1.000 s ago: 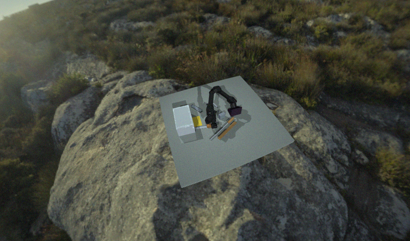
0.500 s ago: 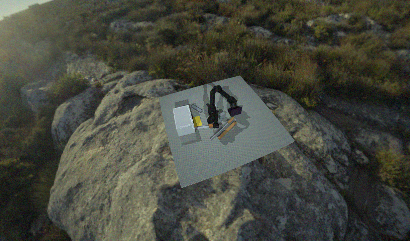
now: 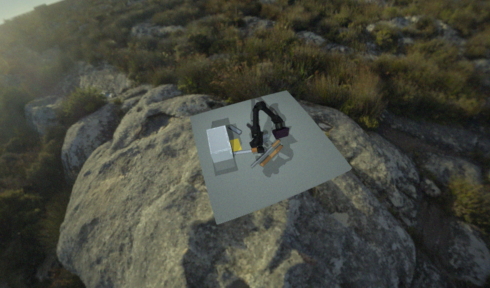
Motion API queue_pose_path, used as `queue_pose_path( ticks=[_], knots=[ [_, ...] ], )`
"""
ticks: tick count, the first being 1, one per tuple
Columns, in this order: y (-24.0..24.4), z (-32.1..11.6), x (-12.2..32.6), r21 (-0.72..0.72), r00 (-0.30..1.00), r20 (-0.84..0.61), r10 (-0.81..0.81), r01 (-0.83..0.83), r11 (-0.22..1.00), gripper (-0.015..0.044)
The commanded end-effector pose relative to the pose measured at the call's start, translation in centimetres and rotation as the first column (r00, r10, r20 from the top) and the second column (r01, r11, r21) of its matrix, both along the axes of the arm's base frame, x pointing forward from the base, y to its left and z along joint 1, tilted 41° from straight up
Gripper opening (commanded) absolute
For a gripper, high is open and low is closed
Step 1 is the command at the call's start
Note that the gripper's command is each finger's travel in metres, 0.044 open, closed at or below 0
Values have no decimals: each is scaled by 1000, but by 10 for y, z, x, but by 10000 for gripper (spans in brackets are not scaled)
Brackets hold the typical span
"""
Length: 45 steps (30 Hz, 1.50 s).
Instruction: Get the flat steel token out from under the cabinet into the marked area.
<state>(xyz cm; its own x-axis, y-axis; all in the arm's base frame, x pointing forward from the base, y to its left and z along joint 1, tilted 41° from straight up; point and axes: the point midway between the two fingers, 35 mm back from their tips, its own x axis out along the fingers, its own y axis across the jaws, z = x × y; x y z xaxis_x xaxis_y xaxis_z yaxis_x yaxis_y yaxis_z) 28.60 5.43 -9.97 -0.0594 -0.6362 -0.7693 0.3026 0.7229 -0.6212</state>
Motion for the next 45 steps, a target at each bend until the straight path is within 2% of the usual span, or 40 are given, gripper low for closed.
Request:
queue_pose_path(
  ticks=[1,17,33,45],
  knots=[
    [2,-2,-10,-1,1000,-6,-2,2,1000,0],
    [10,-7,-33,0,1000,-7,-2,2,1000,0],
    [19,-9,-30,1,1000,-8,0,0,1000,0],
    [11,-3,-12,0,1000,-8,1,-1,1000,0]
  ],
)
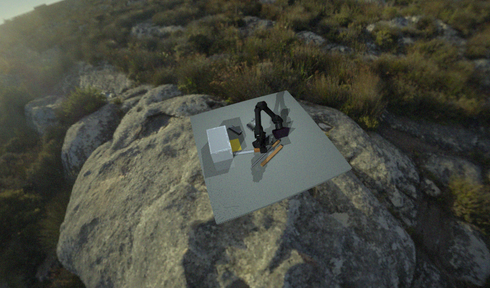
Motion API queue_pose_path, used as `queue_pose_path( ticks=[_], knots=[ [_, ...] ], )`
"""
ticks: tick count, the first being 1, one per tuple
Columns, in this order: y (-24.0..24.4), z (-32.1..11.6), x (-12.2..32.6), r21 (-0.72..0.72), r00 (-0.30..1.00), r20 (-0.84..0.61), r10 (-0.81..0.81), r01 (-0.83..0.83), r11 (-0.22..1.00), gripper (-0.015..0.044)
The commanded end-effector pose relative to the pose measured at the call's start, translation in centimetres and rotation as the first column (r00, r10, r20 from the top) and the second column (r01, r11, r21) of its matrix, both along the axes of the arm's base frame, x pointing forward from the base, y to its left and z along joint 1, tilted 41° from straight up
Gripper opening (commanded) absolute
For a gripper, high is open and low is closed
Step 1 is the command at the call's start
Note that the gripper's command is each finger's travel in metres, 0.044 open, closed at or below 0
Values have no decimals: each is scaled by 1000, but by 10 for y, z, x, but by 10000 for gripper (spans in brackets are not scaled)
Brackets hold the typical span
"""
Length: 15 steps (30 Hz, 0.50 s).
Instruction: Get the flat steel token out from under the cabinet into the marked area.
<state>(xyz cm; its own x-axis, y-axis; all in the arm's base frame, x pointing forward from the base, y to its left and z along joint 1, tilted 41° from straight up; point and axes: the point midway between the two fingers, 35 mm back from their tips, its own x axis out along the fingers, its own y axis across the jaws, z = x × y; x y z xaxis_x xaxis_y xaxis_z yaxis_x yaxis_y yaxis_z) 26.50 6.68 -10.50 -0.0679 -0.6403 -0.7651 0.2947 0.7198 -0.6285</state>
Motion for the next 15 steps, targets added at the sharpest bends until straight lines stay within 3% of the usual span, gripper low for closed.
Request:
queue_pose_path(
  ticks=[1,2,10,15],
  knots=[
    [-2,2,10,5,1000,4,0,0,1000,0],
    [-3,3,11,5,1000,4,0,0,1000,0],
    [-3,1,5,0,1000,1,-2,2,1000,200],
    [-3,1,5,0,1000,2,-2,2,1000,200]
  ],
)
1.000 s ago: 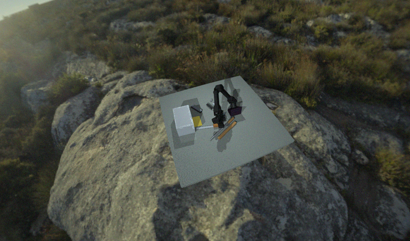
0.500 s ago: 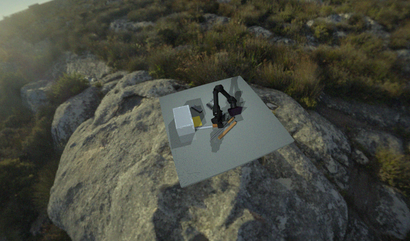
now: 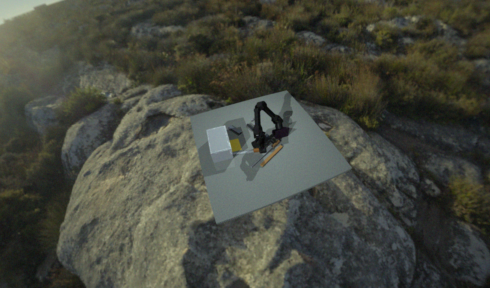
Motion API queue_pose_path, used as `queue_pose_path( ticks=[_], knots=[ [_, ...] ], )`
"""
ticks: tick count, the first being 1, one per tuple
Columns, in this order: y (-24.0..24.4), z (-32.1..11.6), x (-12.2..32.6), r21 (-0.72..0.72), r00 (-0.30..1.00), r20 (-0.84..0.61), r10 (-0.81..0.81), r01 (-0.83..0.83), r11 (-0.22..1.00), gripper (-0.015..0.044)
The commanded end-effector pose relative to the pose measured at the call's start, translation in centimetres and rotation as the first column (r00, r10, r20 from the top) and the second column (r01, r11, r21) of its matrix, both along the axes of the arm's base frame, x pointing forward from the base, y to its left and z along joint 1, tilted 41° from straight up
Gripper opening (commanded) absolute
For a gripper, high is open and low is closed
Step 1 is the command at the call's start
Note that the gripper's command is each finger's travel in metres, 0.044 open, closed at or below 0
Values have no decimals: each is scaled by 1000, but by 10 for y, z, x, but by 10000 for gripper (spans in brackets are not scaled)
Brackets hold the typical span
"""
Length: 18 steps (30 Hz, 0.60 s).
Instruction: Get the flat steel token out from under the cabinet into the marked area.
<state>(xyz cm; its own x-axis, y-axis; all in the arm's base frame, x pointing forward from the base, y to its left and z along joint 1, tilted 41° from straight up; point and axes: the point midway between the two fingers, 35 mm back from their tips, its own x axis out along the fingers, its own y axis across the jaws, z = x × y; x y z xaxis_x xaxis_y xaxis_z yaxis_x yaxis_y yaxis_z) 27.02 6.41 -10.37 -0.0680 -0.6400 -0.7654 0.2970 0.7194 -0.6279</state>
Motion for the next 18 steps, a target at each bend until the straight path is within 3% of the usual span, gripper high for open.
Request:
queue_pose_path(
  ticks=[1,3,18],
  knots=[
    [0,0,0,2,1000,1,1,-1,1000,226],
    [0,0,0,4,1000,2,2,-2,1000,270],
    [-2,-3,-2,4,1000,2,1,-1,1000,270]
  ],
)
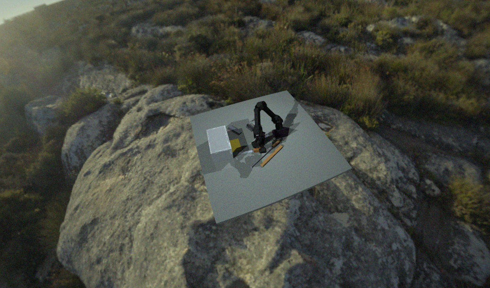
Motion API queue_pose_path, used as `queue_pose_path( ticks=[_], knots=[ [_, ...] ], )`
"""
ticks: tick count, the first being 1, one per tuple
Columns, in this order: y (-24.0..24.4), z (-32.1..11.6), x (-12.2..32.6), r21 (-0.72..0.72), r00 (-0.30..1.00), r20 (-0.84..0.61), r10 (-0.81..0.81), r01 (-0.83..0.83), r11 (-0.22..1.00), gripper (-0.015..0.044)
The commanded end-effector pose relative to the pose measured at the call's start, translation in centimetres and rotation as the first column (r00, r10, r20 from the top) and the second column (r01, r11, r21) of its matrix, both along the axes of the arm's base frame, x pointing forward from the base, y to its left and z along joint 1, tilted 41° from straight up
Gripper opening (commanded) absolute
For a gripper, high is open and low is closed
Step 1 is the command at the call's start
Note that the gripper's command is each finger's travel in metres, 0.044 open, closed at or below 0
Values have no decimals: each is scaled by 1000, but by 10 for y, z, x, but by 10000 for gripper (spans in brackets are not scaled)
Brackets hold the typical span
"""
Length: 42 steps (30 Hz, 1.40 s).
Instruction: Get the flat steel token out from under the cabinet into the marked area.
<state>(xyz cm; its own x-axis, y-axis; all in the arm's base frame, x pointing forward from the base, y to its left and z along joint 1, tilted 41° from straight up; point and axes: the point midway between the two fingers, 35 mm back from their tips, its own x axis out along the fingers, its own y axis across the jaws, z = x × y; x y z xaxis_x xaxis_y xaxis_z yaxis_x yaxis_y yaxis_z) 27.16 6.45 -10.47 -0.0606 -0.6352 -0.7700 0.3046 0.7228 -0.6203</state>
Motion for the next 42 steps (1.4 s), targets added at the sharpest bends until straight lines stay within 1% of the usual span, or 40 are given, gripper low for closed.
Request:
queue_pose_path(
  ticks=[1,4,9,17,20,34,42],
  knots=[
    [-3,-2,-5,-2,1000,-9,3,-3,1000,270],
    [-3,-3,-5,-2,1000,-10,4,-4,1000,270],
    [-1,-1,-1,1,1000,2,0,0,1000,139],
    [-1,-1,-1,1,1000,2,0,0,1000,85],
    [-1,-1,-1,1,1000,2,0,0,1000,6],
    [7,-3,-19,0,1000,-5,0,0,1000,0],
    [5,-2,-11,0,1000,-5,0,0,1000,0]
  ],
)
